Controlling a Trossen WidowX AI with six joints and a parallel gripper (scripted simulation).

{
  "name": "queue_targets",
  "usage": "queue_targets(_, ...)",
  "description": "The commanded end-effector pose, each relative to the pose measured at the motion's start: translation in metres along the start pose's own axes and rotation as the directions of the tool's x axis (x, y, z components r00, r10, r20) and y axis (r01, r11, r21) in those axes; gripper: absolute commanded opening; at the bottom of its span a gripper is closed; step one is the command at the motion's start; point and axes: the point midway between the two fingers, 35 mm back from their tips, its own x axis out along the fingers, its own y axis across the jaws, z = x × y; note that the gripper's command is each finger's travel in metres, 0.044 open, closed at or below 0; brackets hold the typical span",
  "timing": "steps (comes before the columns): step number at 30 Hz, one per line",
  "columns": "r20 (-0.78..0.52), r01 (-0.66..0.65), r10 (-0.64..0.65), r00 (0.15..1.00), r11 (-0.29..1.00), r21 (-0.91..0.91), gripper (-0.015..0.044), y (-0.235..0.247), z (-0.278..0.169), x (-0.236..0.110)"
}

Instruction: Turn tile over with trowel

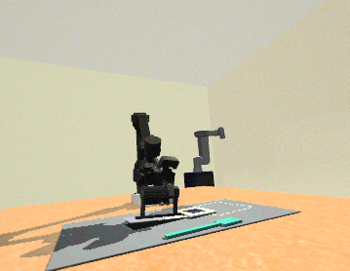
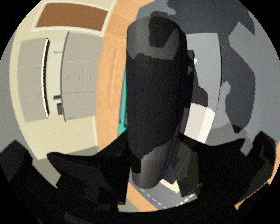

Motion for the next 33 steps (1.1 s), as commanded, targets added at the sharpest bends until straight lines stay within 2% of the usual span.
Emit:
queue_targets(1, -0.029, -0.004, 0.004, 1.0, 1.0, 0.023, 0.0, 0.003, -0.001, -0.002)
queue_targets(7, -0.07, -0.001, 0.007, 0.998, 0.997, 0.073, 0.0, 0.01, 0.002, -0.008)
queue_targets(33, -0.073, -0.002, 0.007, 0.997, 0.997, 0.076, 0.0, 0.044, -0.03, -0.036)
